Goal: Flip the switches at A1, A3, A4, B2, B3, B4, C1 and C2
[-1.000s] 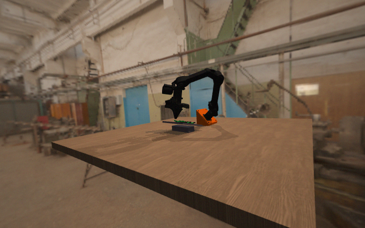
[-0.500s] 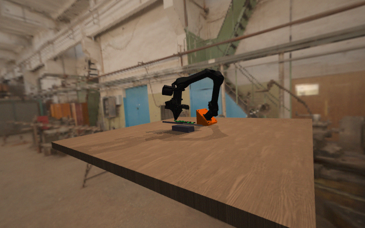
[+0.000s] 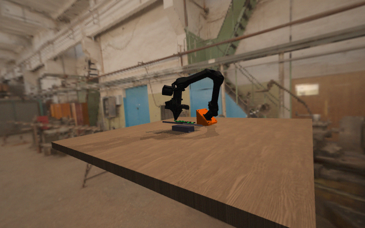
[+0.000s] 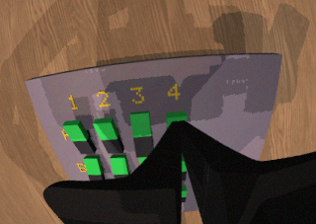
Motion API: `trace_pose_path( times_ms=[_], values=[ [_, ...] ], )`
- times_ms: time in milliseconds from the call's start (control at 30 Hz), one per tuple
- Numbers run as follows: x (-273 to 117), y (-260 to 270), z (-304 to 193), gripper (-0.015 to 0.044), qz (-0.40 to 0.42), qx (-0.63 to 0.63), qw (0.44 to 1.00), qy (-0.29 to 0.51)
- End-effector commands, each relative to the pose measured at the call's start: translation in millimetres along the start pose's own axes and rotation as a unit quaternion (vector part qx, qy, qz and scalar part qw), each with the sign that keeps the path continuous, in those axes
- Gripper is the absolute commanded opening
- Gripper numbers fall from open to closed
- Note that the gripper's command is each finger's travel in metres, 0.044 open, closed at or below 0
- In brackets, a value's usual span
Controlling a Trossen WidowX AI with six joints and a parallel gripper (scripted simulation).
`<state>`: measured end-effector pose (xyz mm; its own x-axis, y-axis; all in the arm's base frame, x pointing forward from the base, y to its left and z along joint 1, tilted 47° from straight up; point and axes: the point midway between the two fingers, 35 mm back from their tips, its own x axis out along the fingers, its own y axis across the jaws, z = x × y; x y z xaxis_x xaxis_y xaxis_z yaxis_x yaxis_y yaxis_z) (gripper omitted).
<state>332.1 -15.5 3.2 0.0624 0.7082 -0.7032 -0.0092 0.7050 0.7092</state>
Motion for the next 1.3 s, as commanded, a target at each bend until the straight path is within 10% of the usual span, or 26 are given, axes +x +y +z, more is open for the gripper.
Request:
trace_pose_path(
  times_ms=[0, 1267],
  values=[
    [0.9, 0.4, 0.4, 0.0000, 0.002, 0.001, 1.000, -0.001],
    [6.0, 0.5, 0.6, 0.0000, 0.003, 0.001, 1.000, -0.001]
  ],
)
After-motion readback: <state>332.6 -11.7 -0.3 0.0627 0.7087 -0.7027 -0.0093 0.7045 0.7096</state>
